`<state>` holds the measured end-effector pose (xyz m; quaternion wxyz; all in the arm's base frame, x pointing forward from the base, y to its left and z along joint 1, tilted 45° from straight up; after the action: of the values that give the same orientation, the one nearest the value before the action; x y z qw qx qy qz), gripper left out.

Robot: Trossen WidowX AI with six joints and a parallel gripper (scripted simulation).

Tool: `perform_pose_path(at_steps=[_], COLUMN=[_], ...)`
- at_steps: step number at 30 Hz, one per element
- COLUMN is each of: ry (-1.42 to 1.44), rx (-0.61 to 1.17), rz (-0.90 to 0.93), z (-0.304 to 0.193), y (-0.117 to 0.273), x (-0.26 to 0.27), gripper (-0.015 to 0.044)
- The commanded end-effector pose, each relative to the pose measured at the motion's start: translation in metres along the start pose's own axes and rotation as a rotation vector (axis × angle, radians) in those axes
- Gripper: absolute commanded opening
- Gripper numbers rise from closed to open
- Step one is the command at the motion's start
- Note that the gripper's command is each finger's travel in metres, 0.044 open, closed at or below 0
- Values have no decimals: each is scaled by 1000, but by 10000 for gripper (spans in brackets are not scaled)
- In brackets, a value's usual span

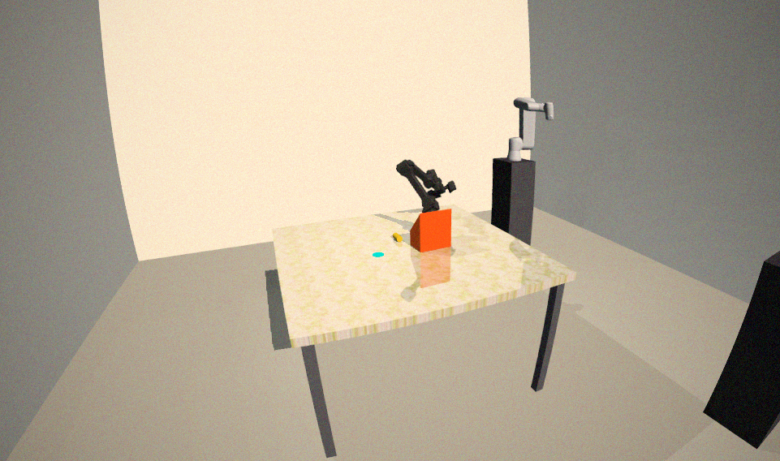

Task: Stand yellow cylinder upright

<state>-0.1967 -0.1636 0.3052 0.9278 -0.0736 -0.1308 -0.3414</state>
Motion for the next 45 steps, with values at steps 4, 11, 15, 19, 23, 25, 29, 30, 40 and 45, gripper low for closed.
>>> perform_pose_path(at_steps=[4,11,15,19,23,25,29,30,40,45], ry=[-133,-233,-277,-310,-333,-341,-348,-340,-301,-276], rx=[128,281,371,463,554,600,689,718,936,1016], rz=[111,196,238,274,307,321,349,383,347,305], z=[-18,-39,-51,-62,-72,-77,-86,-88,-104,-115], y=[-5,1,10,22,38,46,66,74,115,135], x=[51,97,122,146,169,179,199,203,218,224], gripper=[309,309,309,309,309,309,309,309,309,309])
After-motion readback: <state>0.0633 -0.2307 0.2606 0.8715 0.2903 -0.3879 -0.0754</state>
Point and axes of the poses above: the point midway between the two fingers, 35 mm back from their tips, its own y axis back along the fingers, its own x axis across the jaws, z = x × y, the point moved 9 cm from there along y, back along the fingers, and after that the axes turned 14 degrees about -y, right-handed, at the moved point
